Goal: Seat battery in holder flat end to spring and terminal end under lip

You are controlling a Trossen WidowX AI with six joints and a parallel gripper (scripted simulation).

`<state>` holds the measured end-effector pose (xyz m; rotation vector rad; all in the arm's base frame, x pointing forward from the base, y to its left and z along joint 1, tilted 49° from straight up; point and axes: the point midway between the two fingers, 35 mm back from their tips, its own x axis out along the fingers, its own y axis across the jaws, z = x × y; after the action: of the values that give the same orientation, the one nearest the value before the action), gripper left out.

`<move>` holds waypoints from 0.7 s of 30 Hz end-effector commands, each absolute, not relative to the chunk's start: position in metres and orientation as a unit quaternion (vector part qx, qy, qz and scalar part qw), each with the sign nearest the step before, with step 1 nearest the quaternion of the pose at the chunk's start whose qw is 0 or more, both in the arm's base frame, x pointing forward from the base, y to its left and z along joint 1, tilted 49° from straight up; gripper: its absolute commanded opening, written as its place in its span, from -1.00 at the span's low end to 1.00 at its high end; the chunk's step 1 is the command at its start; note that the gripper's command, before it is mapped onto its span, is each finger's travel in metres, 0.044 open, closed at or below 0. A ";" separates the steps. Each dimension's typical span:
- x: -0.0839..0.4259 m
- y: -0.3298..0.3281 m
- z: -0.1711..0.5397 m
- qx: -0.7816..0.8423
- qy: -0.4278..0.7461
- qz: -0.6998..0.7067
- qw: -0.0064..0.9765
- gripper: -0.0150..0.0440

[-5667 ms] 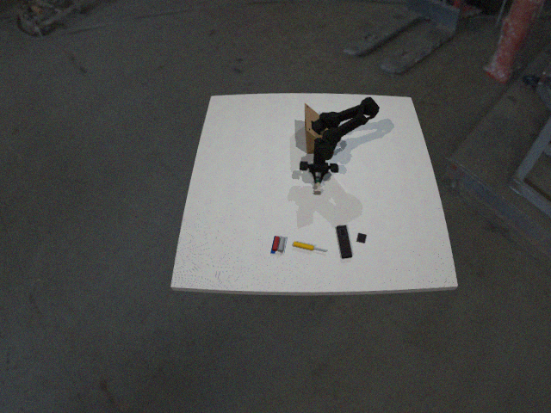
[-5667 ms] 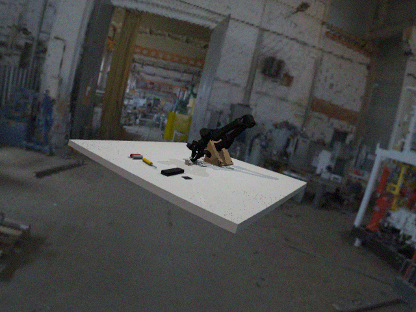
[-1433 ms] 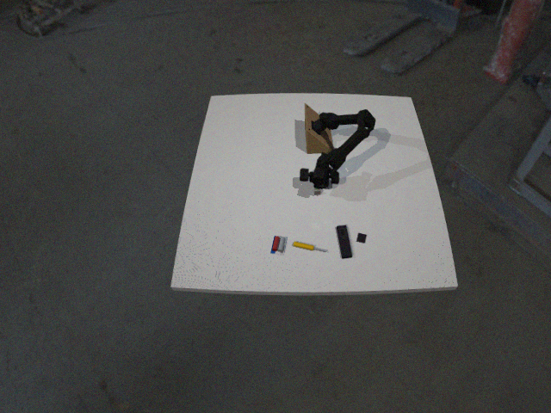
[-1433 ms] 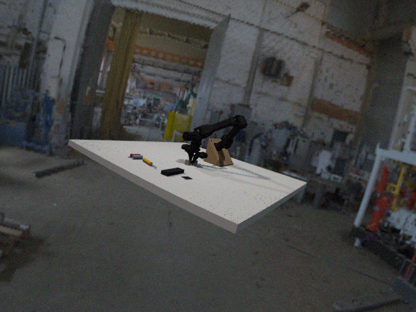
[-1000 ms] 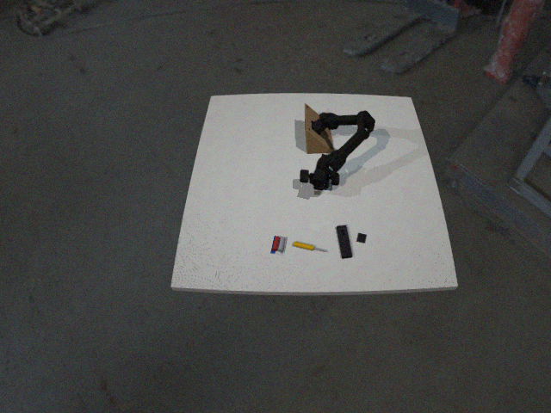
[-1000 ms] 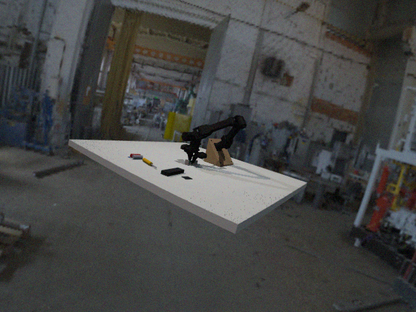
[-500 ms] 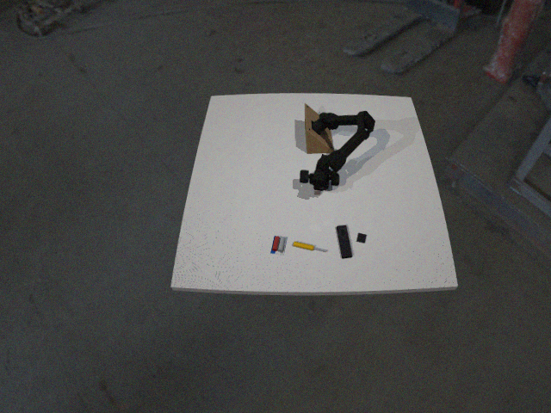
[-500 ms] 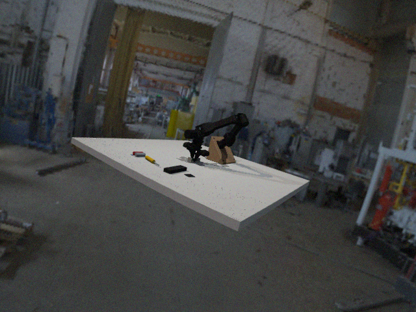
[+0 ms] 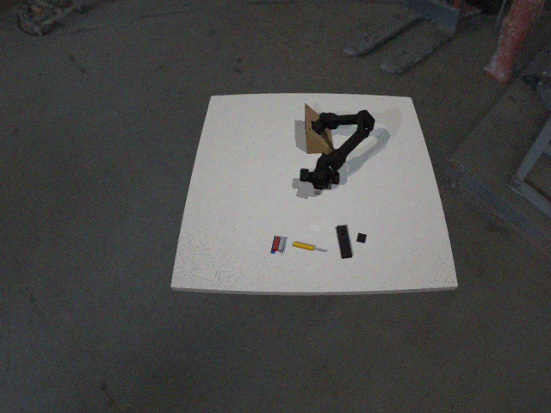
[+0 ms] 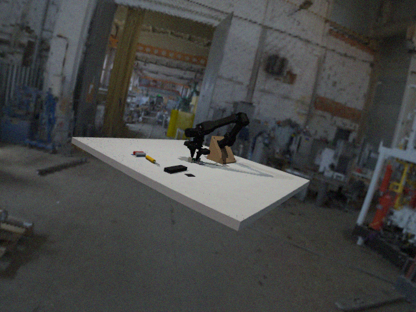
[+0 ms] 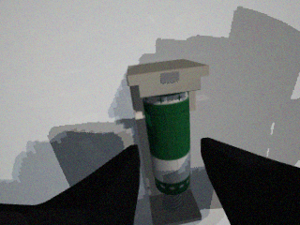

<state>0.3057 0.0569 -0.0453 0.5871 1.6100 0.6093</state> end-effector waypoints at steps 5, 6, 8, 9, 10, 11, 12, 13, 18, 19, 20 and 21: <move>0.307 0.048 -0.039 0.255 0.698 0.263 0.616 0.27; 0.308 0.041 -0.033 0.254 0.698 0.262 0.616 0.36; 0.309 0.024 -0.019 0.252 0.697 0.262 0.618 0.54; 0.309 0.016 -0.012 0.252 0.697 0.262 0.618 0.63; 0.308 0.008 -0.004 0.251 0.697 0.262 0.618 0.72; 0.307 0.001 0.002 0.250 0.697 0.262 0.618 0.81; 0.307 -0.003 0.005 0.250 0.697 0.263 0.618 0.89; 0.307 -0.004 0.007 0.250 0.697 0.263 0.618 0.98; 0.306 -0.004 0.006 0.250 0.697 0.263 0.618 1.00; 0.306 -0.004 0.006 0.250 0.697 0.263 0.618 1.00; 0.306 -0.004 0.006 0.250 0.697 0.263 0.618 1.00; 0.306 -0.004 0.006 0.250 0.697 0.263 0.618 1.00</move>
<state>0.3060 -0.0036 0.0053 0.5853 1.6031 0.6032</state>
